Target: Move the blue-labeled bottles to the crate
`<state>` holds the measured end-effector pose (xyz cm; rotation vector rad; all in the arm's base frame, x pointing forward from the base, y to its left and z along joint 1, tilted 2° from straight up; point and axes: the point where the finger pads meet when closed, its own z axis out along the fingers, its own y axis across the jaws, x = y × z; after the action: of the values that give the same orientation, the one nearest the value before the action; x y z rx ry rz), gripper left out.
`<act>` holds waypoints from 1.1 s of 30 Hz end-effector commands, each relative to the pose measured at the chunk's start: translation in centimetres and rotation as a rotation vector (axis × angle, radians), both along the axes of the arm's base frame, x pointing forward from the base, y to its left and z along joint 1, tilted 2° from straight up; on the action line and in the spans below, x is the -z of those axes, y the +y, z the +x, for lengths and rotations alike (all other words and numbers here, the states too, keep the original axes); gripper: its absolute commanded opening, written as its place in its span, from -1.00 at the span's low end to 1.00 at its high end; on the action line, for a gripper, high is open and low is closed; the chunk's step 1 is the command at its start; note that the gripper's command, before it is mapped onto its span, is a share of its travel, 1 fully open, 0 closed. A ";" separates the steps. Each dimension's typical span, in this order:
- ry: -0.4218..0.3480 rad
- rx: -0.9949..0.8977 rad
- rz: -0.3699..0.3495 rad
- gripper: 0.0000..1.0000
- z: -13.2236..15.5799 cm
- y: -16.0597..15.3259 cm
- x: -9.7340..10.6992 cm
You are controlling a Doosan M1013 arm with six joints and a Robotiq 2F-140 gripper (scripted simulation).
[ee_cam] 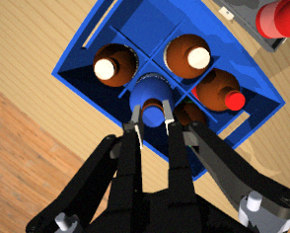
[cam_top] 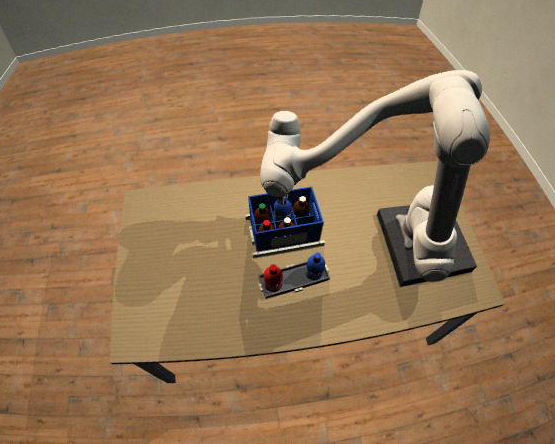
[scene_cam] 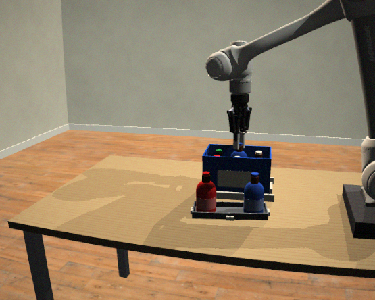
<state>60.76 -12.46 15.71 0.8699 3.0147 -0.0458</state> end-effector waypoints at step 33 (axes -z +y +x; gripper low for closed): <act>0.000 0.000 0.000 -1.00 0.0 0.0 1.5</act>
<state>60.76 -12.50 14.25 0.8699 3.0147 -0.0458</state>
